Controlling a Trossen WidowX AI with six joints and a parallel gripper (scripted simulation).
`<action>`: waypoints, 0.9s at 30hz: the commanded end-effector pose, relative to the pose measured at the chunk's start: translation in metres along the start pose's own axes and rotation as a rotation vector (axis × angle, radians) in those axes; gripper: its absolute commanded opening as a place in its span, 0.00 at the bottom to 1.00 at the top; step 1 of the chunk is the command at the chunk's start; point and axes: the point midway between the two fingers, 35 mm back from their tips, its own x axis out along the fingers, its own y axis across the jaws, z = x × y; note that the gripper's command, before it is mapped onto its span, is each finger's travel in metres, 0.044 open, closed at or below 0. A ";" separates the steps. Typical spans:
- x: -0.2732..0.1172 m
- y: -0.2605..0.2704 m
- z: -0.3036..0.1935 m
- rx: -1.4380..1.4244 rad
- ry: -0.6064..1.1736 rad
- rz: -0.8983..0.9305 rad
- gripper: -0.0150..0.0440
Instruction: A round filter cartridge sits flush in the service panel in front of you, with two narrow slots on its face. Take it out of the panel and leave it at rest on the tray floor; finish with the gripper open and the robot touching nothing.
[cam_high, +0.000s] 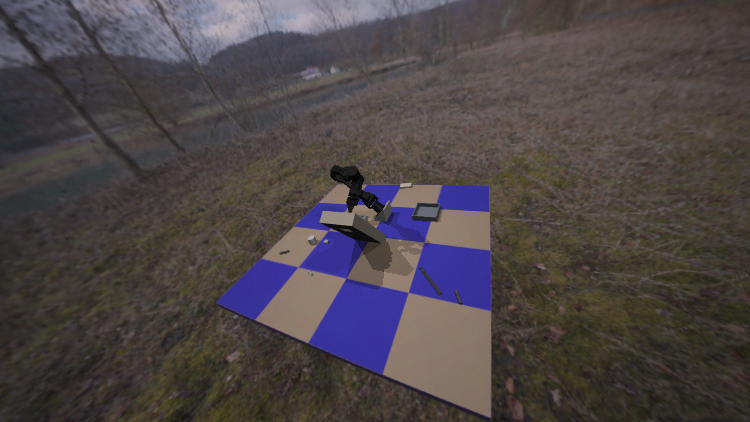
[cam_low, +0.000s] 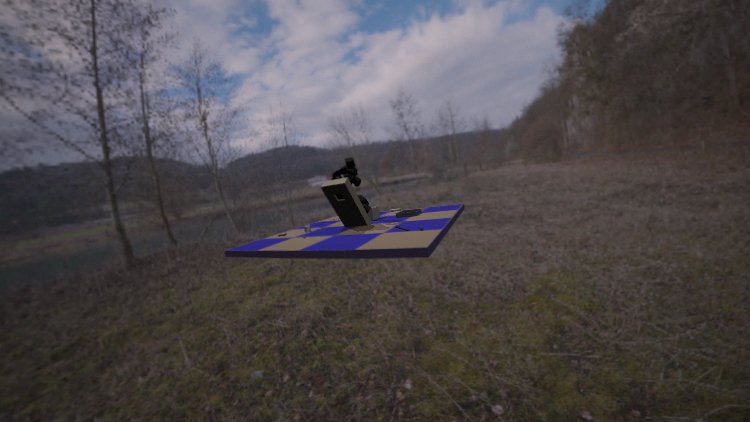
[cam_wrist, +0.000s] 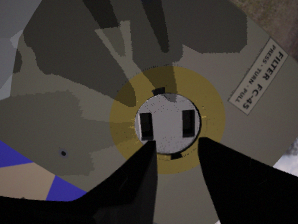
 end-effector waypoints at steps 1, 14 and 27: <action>0.007 0.002 0.003 -0.012 -0.004 0.004 0.45; 0.022 0.003 0.001 -0.013 0.004 0.001 0.45; 0.022 0.004 0.004 -0.013 0.004 0.001 0.45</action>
